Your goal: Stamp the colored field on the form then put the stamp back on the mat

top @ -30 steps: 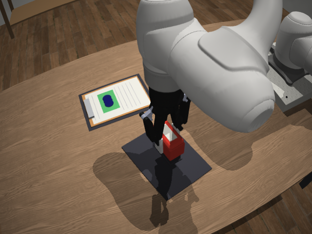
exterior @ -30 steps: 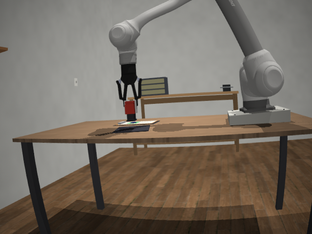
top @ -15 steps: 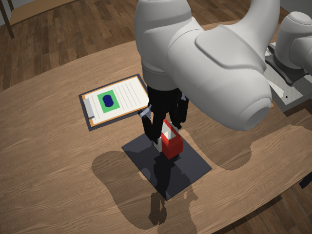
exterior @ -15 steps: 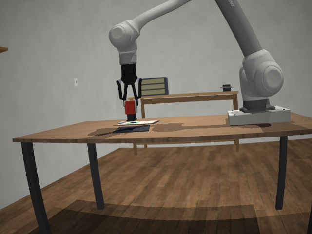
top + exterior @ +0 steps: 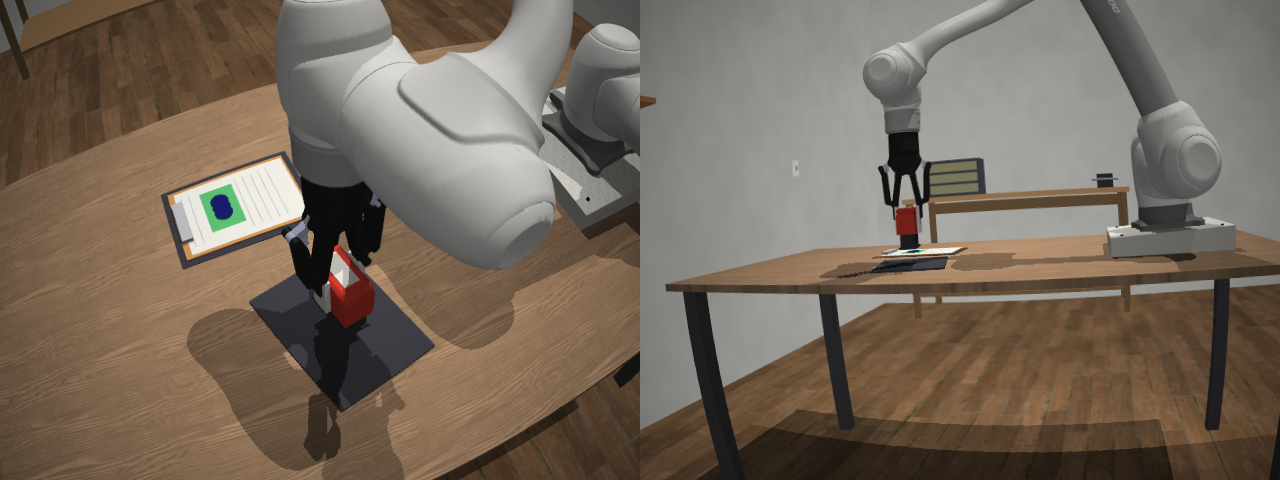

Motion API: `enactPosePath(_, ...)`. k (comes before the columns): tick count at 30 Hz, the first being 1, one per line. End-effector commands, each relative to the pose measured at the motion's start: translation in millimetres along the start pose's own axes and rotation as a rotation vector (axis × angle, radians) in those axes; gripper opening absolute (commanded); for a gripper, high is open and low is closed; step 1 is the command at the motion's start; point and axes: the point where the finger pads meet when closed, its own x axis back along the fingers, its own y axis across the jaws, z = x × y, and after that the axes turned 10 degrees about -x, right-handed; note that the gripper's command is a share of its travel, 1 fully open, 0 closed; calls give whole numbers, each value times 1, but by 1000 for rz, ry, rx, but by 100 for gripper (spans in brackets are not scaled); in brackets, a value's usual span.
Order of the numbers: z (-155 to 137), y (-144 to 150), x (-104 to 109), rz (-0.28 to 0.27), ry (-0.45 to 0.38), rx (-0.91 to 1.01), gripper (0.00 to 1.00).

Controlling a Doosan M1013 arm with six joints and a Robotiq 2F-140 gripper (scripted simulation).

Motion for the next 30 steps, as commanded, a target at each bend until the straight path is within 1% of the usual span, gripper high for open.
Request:
enactPosePath(1, 4, 1, -8, -3, 2, 4, 17)
enactPosePath(6, 4, 1, -20, -3, 2, 4, 17)
enactPosePath(8, 4, 1, -20, -3, 2, 4, 17)
enactPosePath(17, 4, 1, -37, -3, 2, 4, 17)
enactPosePath(30, 4, 1, -39, -3, 2, 4, 17)
